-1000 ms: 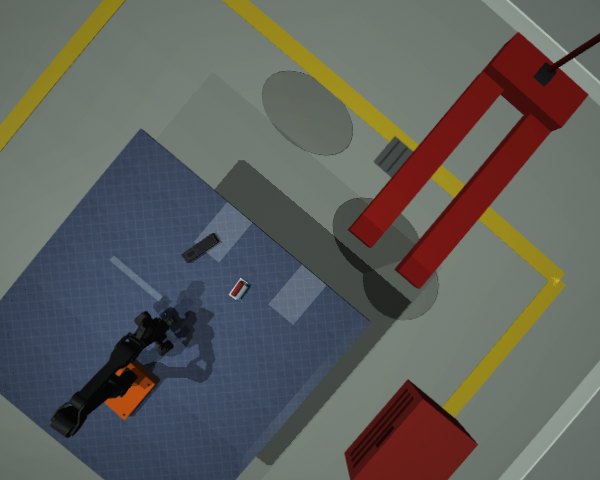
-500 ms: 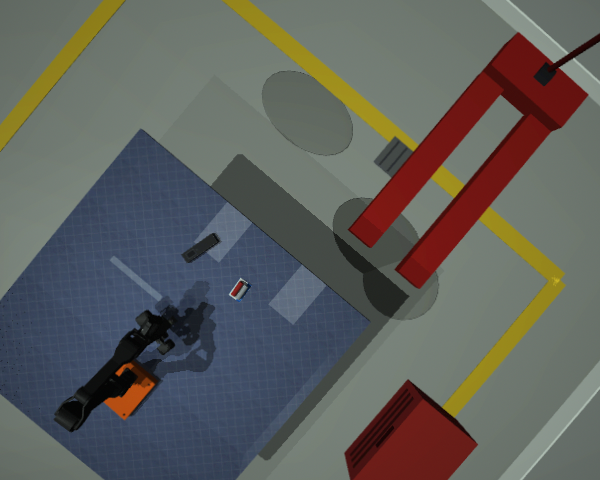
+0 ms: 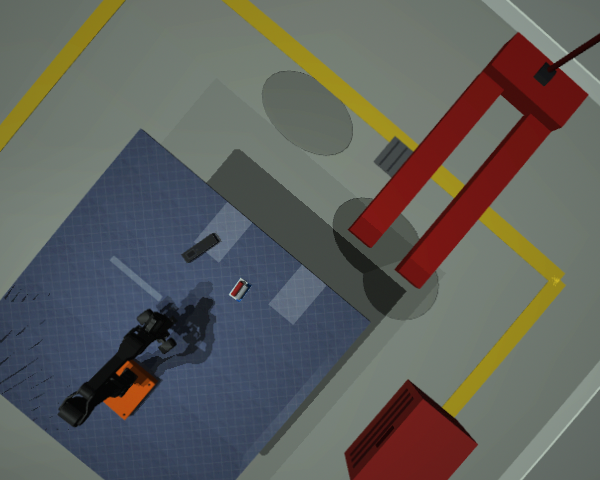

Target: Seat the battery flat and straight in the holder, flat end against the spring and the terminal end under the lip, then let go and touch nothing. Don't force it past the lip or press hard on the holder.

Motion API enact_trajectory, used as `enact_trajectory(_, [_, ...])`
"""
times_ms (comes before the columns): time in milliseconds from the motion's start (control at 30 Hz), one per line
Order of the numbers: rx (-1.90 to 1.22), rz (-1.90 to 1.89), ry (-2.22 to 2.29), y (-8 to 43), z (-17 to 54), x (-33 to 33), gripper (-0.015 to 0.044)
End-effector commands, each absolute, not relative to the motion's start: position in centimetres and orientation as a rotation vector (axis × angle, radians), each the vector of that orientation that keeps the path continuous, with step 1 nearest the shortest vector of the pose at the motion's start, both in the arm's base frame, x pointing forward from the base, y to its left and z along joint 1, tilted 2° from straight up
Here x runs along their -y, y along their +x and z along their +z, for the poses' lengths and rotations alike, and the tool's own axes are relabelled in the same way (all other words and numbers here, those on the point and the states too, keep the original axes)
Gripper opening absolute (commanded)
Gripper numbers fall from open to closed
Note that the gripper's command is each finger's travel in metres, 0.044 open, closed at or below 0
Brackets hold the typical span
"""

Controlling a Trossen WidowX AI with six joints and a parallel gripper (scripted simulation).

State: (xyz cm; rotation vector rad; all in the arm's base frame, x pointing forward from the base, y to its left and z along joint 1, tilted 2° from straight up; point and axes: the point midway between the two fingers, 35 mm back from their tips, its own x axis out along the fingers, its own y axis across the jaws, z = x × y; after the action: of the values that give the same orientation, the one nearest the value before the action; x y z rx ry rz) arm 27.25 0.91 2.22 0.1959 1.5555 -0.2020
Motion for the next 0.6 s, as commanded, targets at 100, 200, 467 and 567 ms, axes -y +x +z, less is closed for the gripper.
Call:
enact_trajectory(100, [-1.57, -0.198, 0.196, 27.6, 2.2, -0.8, 0.0065])
enact_trajectory(200, [-1.571, -0.198, 0.196, 27.8, 2.2, -0.8, 0.0065])
enact_trajectory(467, [-1.57, -0.2, 0.195, 28.3, 2.2, -0.7, 0.0065])
enact_trajectory(567, [-1.574, -0.2, 0.195, 28.4, 2.2, -0.7, 0.0065])
